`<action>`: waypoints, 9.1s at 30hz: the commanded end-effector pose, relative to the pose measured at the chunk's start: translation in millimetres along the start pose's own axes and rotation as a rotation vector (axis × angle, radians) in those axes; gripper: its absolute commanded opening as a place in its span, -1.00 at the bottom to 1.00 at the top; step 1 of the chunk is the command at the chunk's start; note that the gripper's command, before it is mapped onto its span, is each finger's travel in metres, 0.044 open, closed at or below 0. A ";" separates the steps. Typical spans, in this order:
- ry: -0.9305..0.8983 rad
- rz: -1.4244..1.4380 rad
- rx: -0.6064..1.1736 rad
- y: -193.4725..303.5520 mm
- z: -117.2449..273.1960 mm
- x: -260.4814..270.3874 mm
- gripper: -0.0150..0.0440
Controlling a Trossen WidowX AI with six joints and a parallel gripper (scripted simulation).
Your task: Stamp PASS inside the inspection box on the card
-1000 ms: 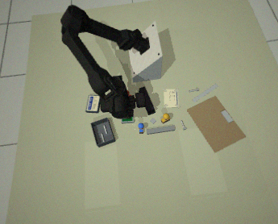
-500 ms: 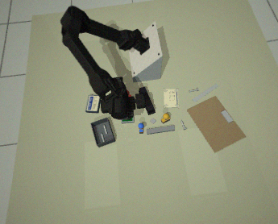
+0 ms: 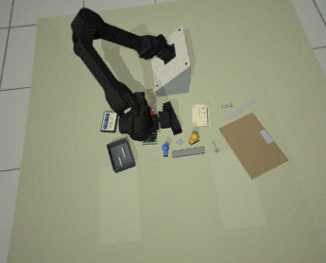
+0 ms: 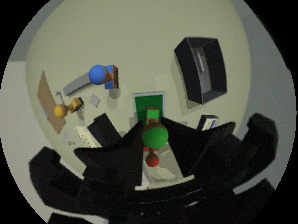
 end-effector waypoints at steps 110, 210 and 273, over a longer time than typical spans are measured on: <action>-0.004 -0.007 0.006 1.3 6.7 2.2 -0.49; -0.018 0.073 0.001 6.0 23.8 243.4 -0.49; -0.014 0.072 -0.004 9.5 -17.8 242.9 -0.49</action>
Point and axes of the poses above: the point midway between the two fingers, 35 mm back from their tips, its own z axis back along the fingers, its own x axis across the jaws, y = z × x, the point moved 10 cm from there along z, back along the fingers, and after that the axes turned 15 degrees about z, right-handed, at the moved point
